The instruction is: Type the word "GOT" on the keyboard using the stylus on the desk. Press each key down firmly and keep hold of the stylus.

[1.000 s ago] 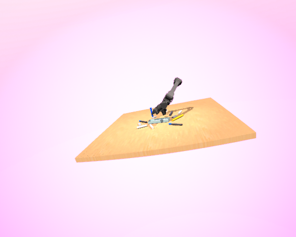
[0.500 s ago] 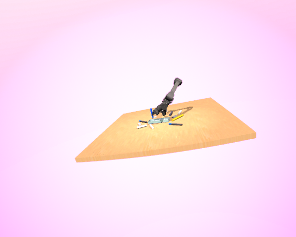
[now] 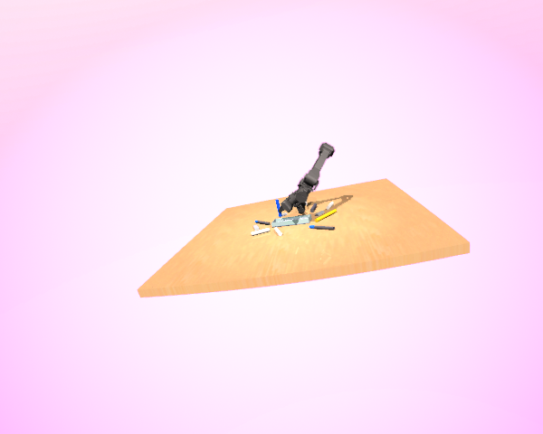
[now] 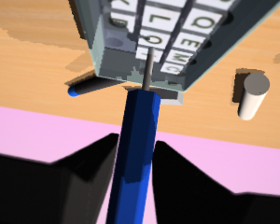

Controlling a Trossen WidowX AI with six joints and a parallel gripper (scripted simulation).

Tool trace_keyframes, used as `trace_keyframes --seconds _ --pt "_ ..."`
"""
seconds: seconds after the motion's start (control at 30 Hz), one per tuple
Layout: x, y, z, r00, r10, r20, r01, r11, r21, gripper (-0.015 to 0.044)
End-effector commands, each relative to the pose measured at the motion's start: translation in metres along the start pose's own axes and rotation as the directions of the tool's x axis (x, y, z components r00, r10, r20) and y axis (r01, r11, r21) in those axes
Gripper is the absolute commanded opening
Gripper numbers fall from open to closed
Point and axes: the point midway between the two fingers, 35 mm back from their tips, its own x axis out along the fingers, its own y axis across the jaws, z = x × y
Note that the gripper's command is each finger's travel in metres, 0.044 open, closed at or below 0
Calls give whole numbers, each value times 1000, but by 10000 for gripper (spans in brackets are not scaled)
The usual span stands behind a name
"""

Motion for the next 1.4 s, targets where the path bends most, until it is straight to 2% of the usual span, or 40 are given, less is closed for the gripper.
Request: trace_keyframes --seconds 0.0,0.83,1.13,1.37 --pt "1 0 2 1000 0 2 0 1000 6 81" --pt "4 0 6 1000 0 3 0 1000 6 81" --pt "-14 0 -25 1000 -1 1 1 1000 6 81" --pt "-15 0 -26 1000 -1 1 1 1000 6 81"
